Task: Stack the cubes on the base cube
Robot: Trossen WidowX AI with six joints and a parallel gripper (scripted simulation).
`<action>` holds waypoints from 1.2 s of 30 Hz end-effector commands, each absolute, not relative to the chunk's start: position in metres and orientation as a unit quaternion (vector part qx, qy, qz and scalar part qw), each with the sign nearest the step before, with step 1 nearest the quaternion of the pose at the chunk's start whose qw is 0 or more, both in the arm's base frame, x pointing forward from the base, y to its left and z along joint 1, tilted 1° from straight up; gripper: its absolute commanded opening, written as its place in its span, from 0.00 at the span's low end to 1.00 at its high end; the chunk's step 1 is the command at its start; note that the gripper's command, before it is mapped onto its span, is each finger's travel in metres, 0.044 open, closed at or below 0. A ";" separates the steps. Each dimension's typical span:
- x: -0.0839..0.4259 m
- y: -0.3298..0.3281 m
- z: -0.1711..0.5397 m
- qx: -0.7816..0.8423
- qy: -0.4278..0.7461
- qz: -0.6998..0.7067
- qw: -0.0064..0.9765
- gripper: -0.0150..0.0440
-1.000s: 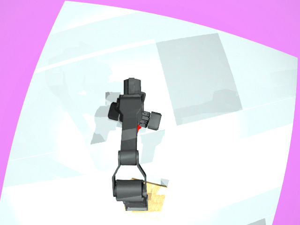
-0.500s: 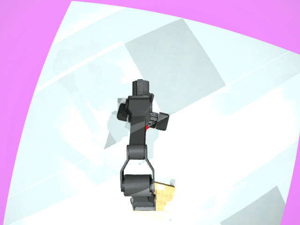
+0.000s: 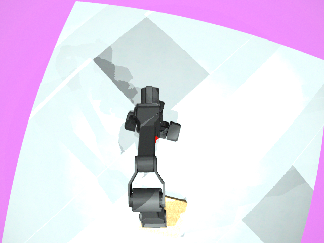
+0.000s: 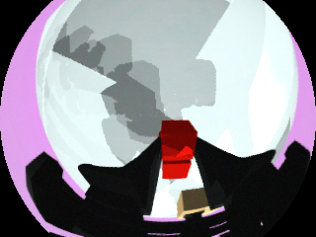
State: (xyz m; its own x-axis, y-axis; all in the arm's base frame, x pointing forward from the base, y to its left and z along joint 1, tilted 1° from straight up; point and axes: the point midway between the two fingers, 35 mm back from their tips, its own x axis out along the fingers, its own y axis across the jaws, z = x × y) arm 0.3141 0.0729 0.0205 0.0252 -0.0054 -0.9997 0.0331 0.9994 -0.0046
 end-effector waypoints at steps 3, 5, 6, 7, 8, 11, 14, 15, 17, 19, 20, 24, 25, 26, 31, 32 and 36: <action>0.314 0.073 0.020 0.009 0.698 -0.011 0.716 0.57; 0.314 0.073 0.020 0.009 0.698 -0.011 0.716 0.60; 0.314 0.073 0.020 0.009 0.698 -0.011 0.716 0.60; 0.314 0.073 0.020 0.009 0.698 -0.011 0.716 0.60; 0.314 0.073 0.020 0.009 0.698 -0.011 0.716 0.60; 0.314 0.073 0.026 0.010 0.698 -0.013 0.716 0.60; 0.314 0.073 0.031 0.010 0.698 -0.013 0.716 0.60; 0.314 0.073 0.032 0.010 0.698 -0.013 0.716 0.60; 0.314 0.073 0.034 0.010 0.698 -0.013 0.716 0.60; 0.314 0.073 0.037 0.010 0.698 -0.013 0.716 0.60; 0.314 0.073 0.039 0.010 0.698 -0.013 0.716 0.60; 0.314 0.073 0.044 0.010 0.698 -0.013 0.716 0.60; 0.314 0.073 0.045 0.010 0.698 -0.013 0.716 0.60; 0.314 0.073 0.047 0.010 0.698 -0.013 0.716 0.60; 0.313 0.073 0.053 0.010 0.698 -0.013 0.716 0.60; 0.313 0.073 0.055 0.010 0.698 -0.013 0.716 0.60; 0.313 0.073 0.060 0.010 0.698 -0.013 0.716 0.60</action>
State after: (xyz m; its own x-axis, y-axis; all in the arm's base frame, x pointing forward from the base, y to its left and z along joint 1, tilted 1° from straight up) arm 0.3118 0.0725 0.0533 0.0141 -0.0079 -0.9999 0.0326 0.9994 -0.0075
